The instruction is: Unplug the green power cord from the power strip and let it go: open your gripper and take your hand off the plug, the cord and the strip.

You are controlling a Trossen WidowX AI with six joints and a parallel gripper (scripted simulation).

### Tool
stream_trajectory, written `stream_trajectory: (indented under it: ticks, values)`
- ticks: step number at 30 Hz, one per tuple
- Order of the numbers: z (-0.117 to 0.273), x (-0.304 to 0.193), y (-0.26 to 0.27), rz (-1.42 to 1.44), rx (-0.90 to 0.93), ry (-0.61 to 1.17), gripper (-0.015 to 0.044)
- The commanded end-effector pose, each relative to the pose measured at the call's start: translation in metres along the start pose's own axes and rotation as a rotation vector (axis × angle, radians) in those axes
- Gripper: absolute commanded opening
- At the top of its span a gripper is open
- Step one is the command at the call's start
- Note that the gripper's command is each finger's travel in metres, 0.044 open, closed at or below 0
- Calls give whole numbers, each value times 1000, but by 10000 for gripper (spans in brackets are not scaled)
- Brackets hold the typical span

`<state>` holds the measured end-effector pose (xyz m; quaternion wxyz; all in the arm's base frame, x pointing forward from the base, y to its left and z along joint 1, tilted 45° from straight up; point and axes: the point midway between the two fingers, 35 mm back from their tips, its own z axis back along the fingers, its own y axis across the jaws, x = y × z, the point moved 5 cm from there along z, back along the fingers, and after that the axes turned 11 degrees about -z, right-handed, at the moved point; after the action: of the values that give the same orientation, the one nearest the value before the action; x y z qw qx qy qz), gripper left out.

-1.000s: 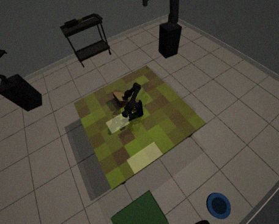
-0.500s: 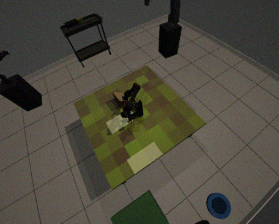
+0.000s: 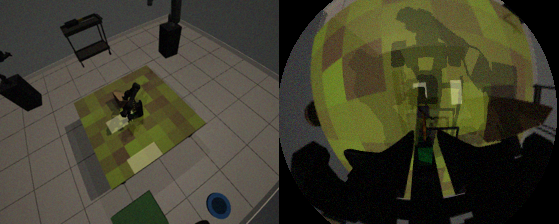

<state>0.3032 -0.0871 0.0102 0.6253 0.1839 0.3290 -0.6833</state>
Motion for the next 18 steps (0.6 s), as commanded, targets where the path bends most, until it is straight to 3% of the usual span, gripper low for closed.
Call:
stream_trajectory:
  ticks: [1,18]
  values:
    - [0,-5,-1,-3,0,3,160]
    - [0,-32,-7,-3,-1,5,160]
